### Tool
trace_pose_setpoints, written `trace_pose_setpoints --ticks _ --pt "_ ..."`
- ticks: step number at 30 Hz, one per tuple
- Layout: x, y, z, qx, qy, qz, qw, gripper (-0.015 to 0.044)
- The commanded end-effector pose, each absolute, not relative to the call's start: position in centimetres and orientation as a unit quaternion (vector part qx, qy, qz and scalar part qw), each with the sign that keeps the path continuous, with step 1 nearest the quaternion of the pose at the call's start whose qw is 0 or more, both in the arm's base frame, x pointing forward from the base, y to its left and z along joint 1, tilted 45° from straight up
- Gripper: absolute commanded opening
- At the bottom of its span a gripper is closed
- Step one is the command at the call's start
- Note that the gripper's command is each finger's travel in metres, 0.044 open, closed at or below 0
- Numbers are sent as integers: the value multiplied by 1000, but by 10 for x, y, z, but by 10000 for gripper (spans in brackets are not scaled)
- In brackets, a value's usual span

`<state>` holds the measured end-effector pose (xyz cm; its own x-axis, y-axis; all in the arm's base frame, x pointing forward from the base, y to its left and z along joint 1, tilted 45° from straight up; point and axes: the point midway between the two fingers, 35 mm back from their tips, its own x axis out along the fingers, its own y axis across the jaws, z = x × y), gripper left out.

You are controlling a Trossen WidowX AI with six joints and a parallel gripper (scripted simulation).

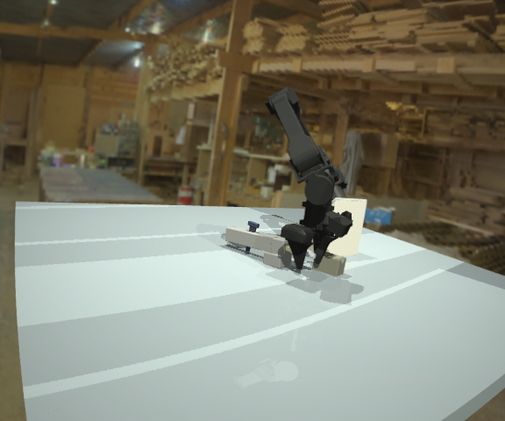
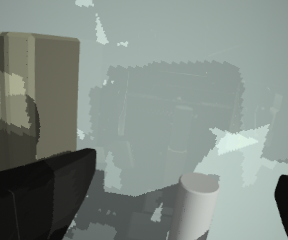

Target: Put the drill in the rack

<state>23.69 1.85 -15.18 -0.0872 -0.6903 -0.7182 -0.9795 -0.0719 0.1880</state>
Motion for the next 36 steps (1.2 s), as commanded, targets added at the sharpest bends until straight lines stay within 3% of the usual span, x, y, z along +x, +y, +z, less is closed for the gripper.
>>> trace_pose_setpoints --ticks 1,36 --pt "237 15 -151 -644 649 350 205 440" --pt "239 2 -147 -644 650 349 205 440"
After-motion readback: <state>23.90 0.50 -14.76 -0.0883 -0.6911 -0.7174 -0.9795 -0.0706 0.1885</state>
